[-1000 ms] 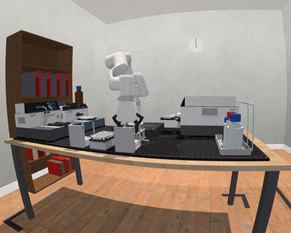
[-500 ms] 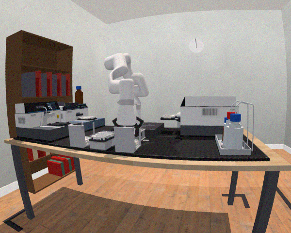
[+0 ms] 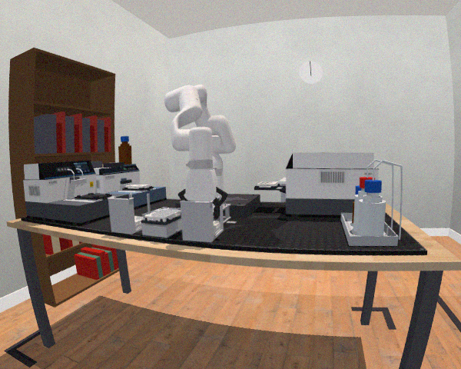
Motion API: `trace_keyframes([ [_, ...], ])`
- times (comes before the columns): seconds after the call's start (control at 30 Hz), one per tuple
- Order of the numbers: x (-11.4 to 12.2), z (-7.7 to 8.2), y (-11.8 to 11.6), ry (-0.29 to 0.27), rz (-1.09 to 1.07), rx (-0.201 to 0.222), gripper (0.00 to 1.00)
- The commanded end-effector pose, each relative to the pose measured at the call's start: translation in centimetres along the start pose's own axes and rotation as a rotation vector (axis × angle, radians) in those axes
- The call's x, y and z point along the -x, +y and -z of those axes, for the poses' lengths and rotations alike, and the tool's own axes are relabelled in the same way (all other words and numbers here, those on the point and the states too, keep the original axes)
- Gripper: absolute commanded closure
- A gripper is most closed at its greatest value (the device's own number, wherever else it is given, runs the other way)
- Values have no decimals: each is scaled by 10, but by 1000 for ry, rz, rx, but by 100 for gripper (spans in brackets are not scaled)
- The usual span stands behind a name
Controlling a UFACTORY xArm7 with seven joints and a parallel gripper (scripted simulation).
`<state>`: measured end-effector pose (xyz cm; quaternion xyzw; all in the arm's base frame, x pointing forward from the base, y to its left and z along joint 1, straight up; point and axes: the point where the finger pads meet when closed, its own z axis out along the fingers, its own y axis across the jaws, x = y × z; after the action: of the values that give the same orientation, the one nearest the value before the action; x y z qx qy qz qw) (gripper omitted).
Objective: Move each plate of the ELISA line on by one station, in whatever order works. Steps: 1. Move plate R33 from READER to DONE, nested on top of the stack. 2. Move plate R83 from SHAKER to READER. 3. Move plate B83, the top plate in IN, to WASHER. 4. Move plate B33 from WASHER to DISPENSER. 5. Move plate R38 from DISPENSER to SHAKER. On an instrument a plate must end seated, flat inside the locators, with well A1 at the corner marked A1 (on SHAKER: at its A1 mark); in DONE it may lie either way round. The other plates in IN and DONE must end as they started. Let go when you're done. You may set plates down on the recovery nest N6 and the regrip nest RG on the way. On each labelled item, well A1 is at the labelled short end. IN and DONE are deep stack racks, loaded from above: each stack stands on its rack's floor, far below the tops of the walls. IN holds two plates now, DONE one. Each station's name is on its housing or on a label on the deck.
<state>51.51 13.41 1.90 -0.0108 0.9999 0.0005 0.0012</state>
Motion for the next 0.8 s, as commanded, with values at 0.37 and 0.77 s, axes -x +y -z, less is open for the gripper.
trace_keyframes([
  [0.37,1,-2,0,-4,0,1,0],
  [0.77,1,-16,0,-4,0,1,0],
])
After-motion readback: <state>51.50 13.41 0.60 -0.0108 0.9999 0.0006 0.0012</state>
